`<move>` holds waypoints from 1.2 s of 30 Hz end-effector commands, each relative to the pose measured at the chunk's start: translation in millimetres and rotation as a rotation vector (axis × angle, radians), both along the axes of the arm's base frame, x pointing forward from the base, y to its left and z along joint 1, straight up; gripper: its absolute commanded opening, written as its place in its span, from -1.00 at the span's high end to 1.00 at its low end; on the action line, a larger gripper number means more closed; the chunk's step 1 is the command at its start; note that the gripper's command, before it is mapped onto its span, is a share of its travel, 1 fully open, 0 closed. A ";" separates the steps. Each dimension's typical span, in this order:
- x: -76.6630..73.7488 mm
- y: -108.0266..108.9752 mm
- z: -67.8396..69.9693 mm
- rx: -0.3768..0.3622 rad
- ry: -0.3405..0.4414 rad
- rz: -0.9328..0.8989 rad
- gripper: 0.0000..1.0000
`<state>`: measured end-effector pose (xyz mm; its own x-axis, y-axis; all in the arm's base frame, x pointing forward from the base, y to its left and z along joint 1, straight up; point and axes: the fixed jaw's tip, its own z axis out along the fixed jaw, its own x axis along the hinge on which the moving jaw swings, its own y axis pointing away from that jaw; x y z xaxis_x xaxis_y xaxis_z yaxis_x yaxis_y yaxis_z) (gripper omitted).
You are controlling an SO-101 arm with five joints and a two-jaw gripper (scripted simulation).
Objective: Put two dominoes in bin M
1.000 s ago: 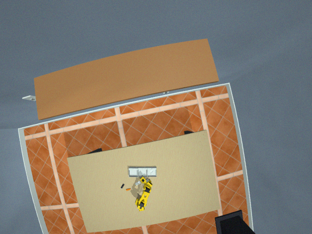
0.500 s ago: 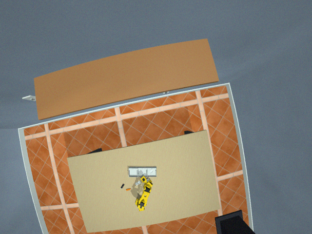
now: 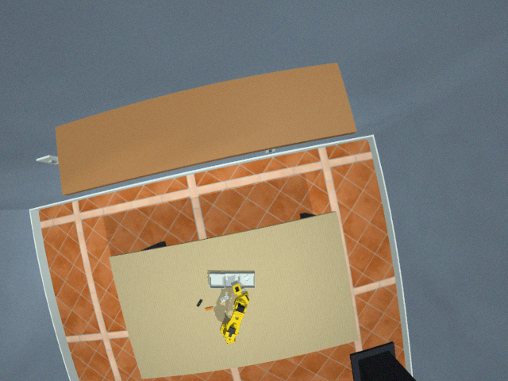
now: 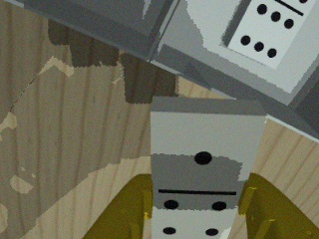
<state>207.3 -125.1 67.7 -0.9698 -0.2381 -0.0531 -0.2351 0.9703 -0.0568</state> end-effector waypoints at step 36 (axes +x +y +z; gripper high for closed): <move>33.1 -17.8 12.4 -0.021 -0.160 -0.428 1.00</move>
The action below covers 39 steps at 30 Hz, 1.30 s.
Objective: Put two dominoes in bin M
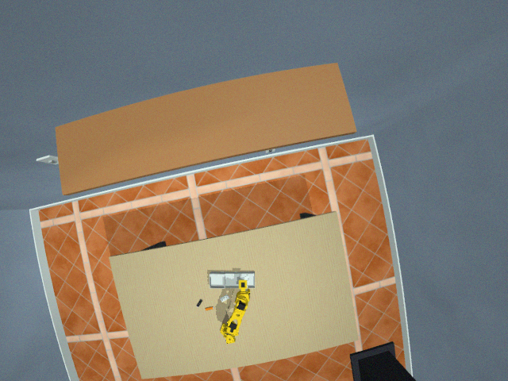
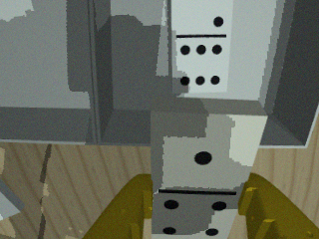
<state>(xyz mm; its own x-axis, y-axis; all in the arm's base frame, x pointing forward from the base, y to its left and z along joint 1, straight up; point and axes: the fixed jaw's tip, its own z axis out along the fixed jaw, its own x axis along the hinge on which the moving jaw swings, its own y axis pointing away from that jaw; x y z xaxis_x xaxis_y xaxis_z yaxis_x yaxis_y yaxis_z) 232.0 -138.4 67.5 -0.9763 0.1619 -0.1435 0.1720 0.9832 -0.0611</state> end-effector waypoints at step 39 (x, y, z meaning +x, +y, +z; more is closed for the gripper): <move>33.9 -20.0 13.9 -0.017 -0.217 -0.386 1.00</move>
